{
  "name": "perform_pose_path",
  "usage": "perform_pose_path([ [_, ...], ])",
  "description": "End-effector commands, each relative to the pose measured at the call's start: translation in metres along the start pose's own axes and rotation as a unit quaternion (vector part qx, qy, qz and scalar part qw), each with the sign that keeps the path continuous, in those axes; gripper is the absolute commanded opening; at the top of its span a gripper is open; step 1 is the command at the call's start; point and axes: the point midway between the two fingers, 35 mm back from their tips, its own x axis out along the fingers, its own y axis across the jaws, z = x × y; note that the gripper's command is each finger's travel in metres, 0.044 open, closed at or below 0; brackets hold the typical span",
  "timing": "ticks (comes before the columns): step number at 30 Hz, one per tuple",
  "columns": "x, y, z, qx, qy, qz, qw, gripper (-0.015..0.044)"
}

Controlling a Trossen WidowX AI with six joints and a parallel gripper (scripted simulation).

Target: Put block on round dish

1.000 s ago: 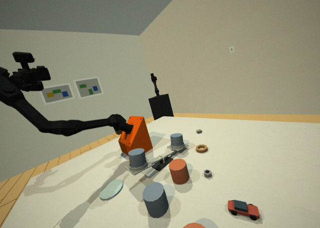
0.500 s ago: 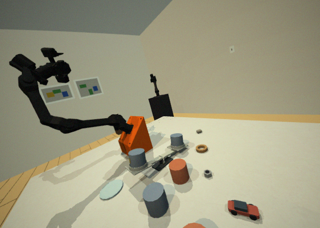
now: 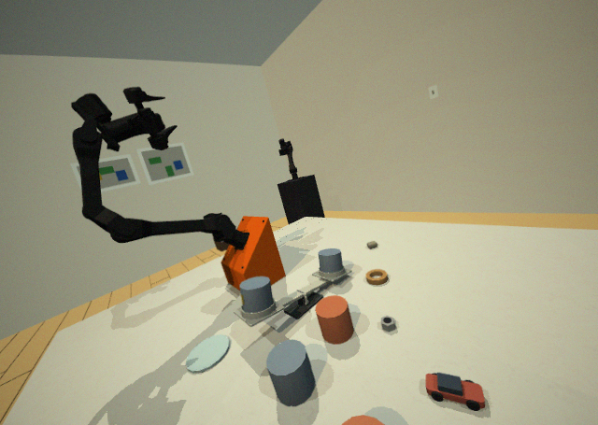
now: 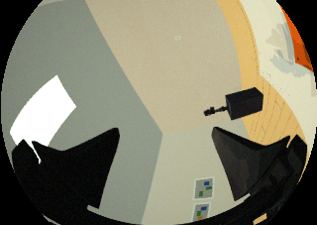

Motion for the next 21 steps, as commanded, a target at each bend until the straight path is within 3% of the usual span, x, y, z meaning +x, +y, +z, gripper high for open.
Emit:
perform_pose_path([
  [1, 0.022, -0.010, 0.028, -0.026, -0.060, -0.019, 0.998, 0.0440],
  [21, 0.068, -0.065, 0.167, -0.148, -0.302, -0.142, 0.931, 0.0440],
])
